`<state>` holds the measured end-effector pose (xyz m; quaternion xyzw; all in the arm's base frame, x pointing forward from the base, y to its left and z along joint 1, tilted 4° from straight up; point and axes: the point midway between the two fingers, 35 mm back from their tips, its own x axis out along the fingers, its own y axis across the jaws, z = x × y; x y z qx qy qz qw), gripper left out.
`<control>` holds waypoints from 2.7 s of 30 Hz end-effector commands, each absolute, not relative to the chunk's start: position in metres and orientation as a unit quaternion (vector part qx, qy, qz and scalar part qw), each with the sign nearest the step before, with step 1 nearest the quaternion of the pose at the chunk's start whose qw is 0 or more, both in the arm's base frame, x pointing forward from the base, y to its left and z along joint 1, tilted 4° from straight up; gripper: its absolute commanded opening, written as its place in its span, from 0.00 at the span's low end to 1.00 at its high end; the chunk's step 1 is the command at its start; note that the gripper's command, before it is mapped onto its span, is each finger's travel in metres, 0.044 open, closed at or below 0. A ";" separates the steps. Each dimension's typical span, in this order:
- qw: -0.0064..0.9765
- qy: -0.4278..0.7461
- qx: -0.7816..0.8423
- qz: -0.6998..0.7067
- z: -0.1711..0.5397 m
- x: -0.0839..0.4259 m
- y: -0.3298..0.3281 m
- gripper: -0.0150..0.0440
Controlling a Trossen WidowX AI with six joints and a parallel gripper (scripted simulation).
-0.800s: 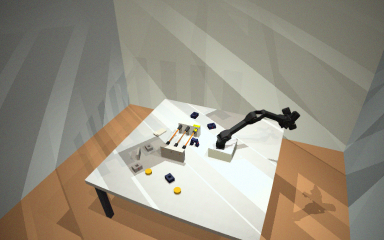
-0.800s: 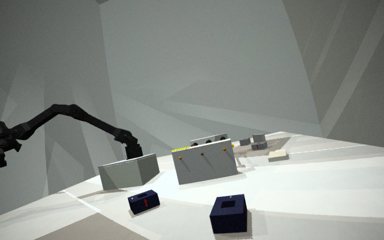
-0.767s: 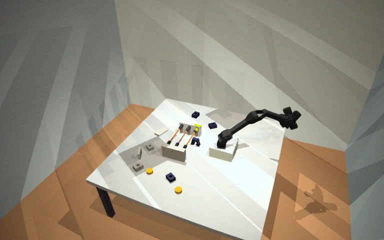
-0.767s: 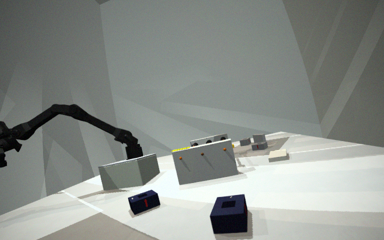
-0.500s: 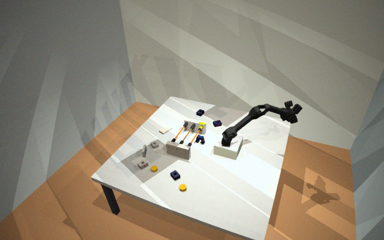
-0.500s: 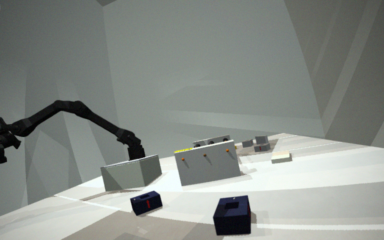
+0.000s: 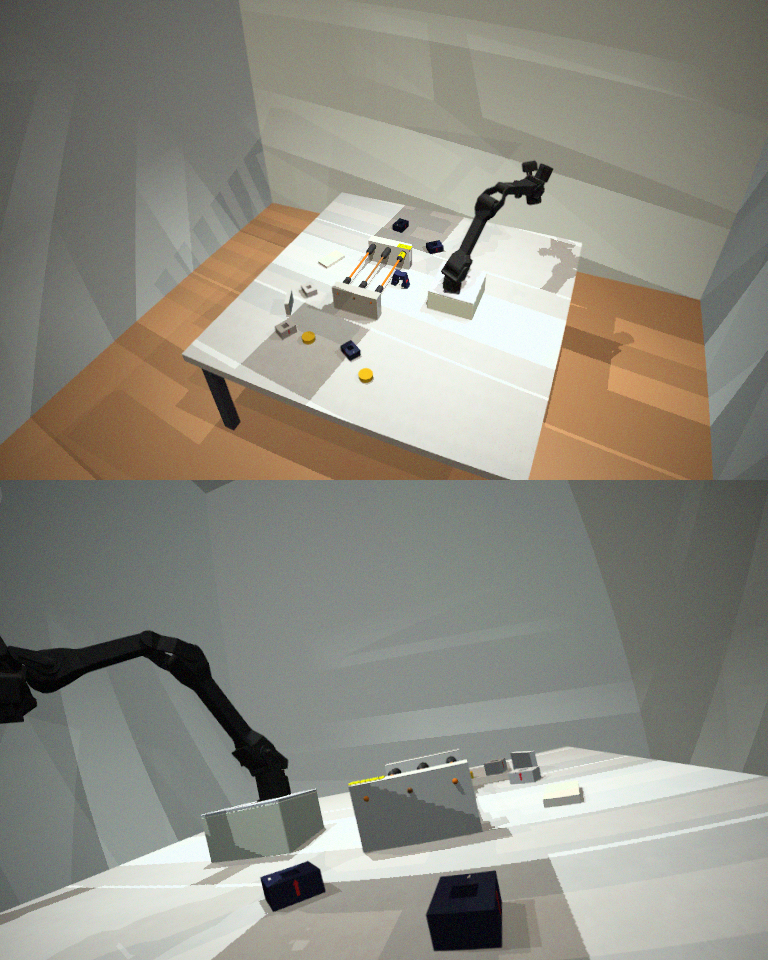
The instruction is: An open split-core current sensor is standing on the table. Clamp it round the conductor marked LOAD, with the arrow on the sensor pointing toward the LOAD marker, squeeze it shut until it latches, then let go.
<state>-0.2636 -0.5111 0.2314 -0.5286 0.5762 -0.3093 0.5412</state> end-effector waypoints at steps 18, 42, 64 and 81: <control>0.726 0.366 -0.493 -0.309 0.301 0.096 -0.492 1.00; 0.956 0.071 -0.236 -0.160 0.333 0.340 -0.169 1.00; 0.991 0.108 0.007 -0.077 0.270 0.327 -0.053 1.00; 0.777 0.519 0.214 -0.285 0.114 0.207 -0.191 1.00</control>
